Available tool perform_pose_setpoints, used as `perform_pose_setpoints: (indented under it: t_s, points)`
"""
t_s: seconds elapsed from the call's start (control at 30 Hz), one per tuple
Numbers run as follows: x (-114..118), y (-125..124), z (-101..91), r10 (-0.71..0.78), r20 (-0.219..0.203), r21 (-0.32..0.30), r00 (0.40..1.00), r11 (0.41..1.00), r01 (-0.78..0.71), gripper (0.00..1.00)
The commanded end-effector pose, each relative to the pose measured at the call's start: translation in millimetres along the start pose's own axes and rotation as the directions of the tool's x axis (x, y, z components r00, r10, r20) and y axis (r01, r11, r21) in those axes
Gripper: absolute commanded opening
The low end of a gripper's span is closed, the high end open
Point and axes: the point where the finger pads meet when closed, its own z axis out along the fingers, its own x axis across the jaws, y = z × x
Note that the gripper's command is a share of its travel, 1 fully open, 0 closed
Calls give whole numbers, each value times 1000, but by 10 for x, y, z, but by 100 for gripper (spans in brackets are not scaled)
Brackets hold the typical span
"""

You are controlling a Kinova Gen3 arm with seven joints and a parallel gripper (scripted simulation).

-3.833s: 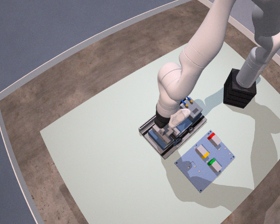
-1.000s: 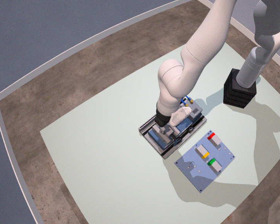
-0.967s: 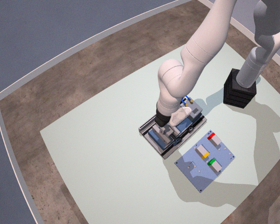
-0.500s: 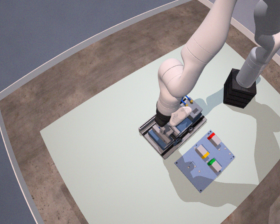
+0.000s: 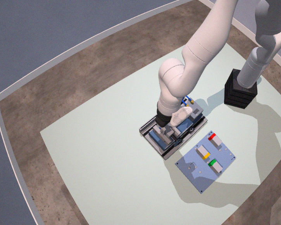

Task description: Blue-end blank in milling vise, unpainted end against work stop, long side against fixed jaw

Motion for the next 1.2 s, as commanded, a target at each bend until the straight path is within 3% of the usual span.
perform_pose_setpoints:
  t_s: [0.0,0.57,1.07,1.17]
  points:
    - [10,0,-13,0,-3,0,1000,1000,0,100]
    - [15,-1,-54,0,-3,0,1000,1000,0,100]
    - [12,0,-647,0,-3,0,1000,1000,0,100]
    - [-27,9,-605,2,10,0,1000,1000,-2,100]
